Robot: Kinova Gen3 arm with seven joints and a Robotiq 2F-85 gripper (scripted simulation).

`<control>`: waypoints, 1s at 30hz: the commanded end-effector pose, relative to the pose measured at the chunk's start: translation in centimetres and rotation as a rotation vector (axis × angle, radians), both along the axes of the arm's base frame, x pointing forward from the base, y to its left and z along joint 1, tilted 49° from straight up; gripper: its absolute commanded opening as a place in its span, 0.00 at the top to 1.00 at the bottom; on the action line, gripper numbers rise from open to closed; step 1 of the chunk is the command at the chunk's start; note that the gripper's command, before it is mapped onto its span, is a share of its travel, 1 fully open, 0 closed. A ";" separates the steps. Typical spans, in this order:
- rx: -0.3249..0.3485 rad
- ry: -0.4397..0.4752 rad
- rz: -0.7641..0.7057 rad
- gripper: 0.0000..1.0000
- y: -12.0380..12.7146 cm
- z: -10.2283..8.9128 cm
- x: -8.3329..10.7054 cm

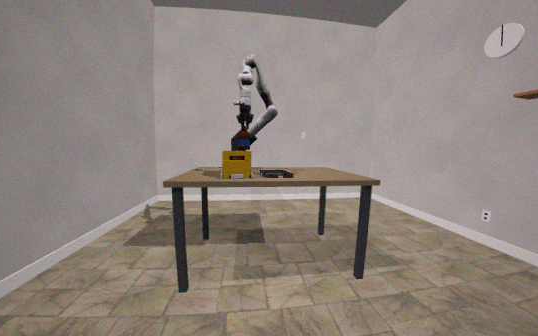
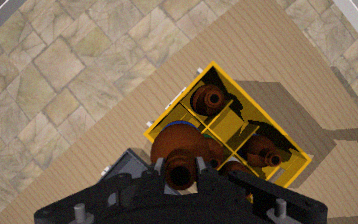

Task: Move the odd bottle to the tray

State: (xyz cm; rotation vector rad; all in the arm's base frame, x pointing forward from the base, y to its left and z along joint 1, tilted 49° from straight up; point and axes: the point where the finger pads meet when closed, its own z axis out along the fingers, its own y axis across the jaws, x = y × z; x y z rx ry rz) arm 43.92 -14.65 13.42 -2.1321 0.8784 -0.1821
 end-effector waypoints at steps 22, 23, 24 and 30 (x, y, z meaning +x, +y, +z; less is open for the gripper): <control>0.004 -0.003 -0.010 1.00 1.9 1.5 -0.9; 0.004 -0.003 -0.010 1.00 2.0 1.6 -0.9; 0.004 -0.003 -0.010 1.00 2.1 1.7 -1.0; 0.004 -0.003 -0.010 1.00 2.8 2.1 -1.3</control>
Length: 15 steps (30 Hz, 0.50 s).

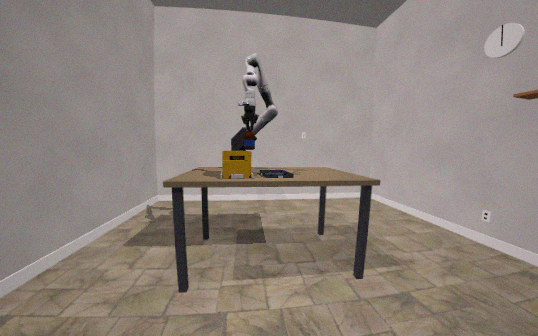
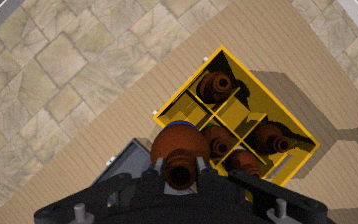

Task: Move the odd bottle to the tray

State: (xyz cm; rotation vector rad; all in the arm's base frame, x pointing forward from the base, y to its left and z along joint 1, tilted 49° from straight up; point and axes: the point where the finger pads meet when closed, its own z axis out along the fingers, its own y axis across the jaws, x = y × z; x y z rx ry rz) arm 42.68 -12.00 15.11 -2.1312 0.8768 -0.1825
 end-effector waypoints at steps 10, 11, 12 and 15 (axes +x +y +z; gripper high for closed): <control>0.003 -0.002 -0.010 1.00 1.5 1.3 -0.7; 0.003 -0.002 -0.010 1.00 1.6 1.4 -0.8; 0.003 -0.002 -0.010 1.00 1.8 1.5 -0.9; 0.003 -0.002 -0.010 1.00 2.3 1.8 -1.1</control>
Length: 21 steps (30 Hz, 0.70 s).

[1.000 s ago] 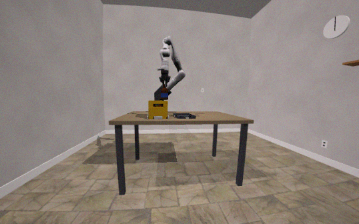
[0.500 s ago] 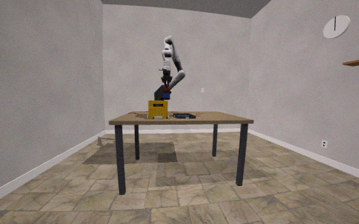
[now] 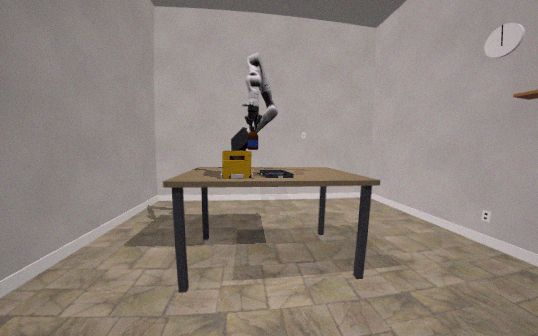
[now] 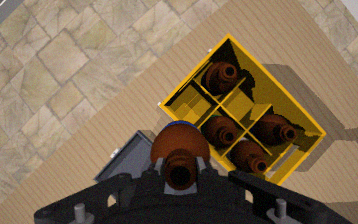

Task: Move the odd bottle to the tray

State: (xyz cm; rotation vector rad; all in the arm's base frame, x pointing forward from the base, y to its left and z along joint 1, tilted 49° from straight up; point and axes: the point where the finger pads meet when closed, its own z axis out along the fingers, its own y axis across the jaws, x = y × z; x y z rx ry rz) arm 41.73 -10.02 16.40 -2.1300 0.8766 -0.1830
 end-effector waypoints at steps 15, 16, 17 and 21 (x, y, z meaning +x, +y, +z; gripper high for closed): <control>0.002 -0.001 -0.010 1.00 2.7 2.0 -1.4; 0.002 -0.001 -0.010 1.00 2.9 2.2 -1.5; 0.002 -0.001 -0.010 1.00 3.1 2.3 -1.6; 0.001 -0.001 -0.010 1.00 3.5 2.5 -1.8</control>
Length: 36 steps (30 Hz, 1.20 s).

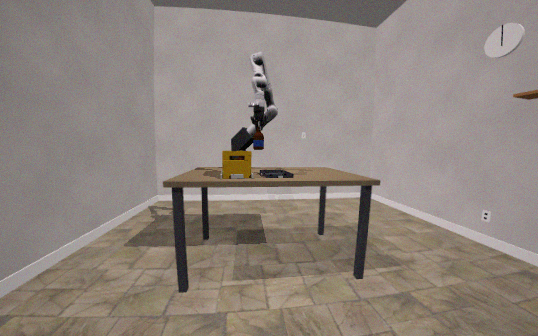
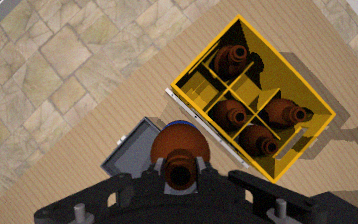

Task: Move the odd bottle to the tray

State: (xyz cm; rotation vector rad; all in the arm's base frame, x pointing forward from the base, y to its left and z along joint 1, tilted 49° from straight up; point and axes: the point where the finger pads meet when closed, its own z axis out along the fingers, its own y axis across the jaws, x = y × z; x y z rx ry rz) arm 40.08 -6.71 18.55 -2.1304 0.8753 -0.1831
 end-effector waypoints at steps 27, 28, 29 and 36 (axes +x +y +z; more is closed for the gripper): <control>0.003 -0.004 -0.013 1.00 5.6 3.9 -2.7; 0.003 -0.004 -0.013 1.00 5.8 4.0 -2.8; 0.003 -0.005 -0.013 1.00 6.0 4.2 -2.9; 0.003 -0.006 -0.014 1.00 6.9 4.8 -3.3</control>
